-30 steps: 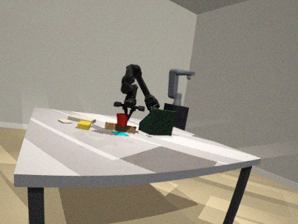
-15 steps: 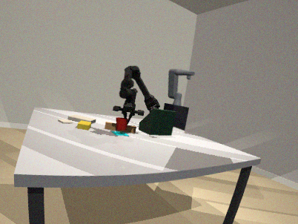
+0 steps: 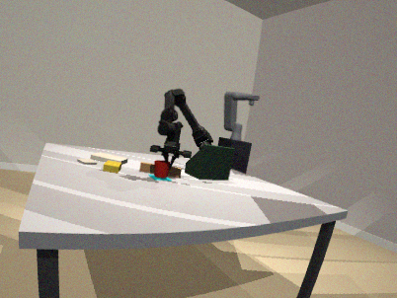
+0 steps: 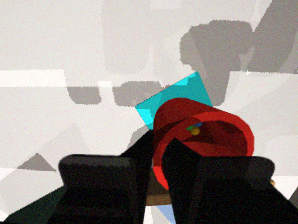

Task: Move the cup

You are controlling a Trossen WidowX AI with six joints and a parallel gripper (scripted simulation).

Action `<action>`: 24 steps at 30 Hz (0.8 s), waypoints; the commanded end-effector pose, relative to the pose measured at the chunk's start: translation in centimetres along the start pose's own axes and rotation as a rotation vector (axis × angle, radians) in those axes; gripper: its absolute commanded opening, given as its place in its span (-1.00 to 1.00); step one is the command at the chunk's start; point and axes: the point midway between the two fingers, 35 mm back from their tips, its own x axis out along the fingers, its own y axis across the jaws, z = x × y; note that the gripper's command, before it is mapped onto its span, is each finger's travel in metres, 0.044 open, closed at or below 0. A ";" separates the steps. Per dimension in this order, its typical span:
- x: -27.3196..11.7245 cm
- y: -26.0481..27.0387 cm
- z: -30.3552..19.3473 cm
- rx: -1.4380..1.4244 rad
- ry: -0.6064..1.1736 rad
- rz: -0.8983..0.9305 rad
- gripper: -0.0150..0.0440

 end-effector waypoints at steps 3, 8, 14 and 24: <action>0.0 0.0 0.0 0.001 -0.001 0.000 -0.49; 0.0 0.0 0.0 0.001 -0.001 0.000 -0.49; 0.0 0.0 0.0 0.001 -0.001 0.000 -0.06; -0.8 0.0 0.1 -0.001 -0.001 0.000 -0.06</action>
